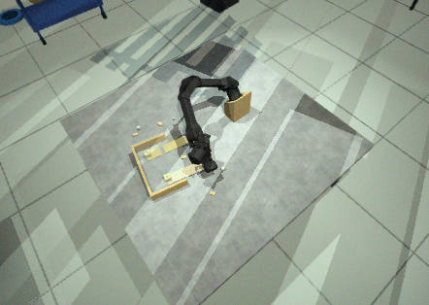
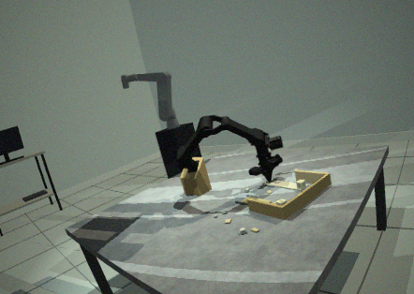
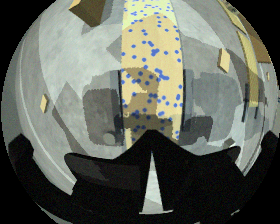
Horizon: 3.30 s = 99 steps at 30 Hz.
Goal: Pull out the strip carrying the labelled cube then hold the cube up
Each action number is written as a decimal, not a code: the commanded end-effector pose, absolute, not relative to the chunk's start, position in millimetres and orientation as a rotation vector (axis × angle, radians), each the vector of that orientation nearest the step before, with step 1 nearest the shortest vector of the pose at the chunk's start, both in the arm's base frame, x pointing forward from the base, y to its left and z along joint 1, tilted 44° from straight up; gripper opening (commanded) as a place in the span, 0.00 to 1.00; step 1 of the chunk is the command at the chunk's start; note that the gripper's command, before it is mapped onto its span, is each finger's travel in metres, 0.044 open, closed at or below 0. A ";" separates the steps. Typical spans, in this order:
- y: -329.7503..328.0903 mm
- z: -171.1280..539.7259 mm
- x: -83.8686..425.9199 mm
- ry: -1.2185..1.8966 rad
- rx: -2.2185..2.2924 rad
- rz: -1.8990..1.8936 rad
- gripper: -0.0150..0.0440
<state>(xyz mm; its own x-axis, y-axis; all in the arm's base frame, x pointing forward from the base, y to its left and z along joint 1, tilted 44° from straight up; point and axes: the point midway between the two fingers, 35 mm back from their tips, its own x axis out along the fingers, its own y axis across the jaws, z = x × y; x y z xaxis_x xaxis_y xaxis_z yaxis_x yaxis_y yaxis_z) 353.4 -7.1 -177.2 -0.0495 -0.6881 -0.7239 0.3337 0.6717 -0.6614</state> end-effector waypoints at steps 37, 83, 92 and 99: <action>5.8 -192.3 287.3 1.418 -0.323 -0.860 0.25; 24.9 -203.3 224.1 1.421 -0.322 -0.858 0.25; 25.0 -203.4 223.8 1.421 -0.322 -0.858 0.25; 25.0 -203.4 223.8 1.421 -0.322 -0.858 0.25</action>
